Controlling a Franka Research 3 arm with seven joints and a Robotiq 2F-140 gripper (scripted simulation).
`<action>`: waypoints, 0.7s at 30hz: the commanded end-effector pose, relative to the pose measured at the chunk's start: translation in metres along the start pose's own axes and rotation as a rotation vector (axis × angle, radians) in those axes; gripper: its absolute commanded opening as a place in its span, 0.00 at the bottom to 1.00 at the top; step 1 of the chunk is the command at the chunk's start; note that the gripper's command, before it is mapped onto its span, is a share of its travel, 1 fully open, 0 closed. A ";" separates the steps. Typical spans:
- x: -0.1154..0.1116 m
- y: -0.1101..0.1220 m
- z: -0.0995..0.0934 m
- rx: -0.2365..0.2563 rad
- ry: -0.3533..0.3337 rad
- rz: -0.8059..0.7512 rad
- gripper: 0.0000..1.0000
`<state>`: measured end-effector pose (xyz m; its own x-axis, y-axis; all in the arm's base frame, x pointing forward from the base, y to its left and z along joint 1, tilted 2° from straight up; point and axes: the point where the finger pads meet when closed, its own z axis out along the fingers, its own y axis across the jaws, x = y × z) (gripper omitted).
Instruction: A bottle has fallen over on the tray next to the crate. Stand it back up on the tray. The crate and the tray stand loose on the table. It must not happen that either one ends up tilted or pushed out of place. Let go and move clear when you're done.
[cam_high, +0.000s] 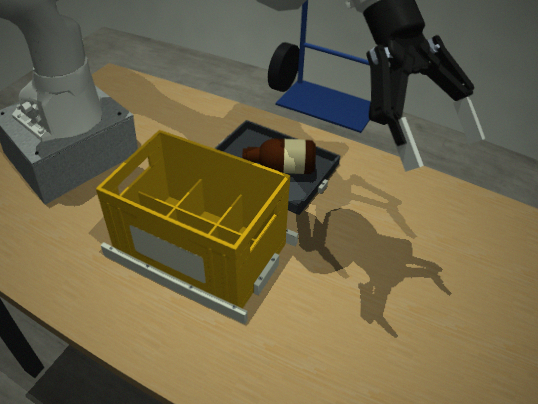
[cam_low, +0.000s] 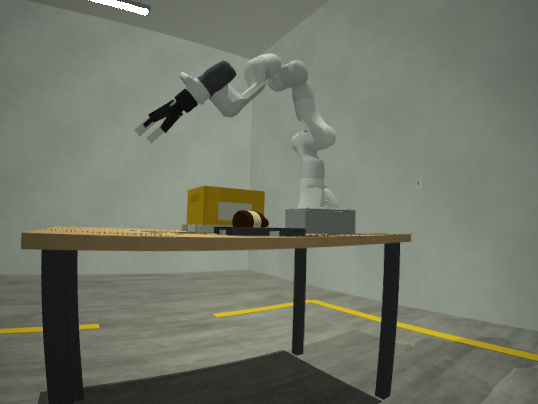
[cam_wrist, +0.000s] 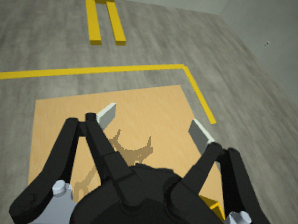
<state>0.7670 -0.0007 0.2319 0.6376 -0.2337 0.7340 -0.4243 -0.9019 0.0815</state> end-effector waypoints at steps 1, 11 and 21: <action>-0.033 -0.001 -0.019 -0.015 -0.054 0.274 1.00; -0.065 -0.004 -0.039 -0.040 -0.138 0.530 1.00; -0.099 -0.007 -0.060 -0.076 -0.212 0.737 1.00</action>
<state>0.6809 0.0454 0.2011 0.4258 -0.7303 0.5342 -0.7521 -0.6139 -0.2397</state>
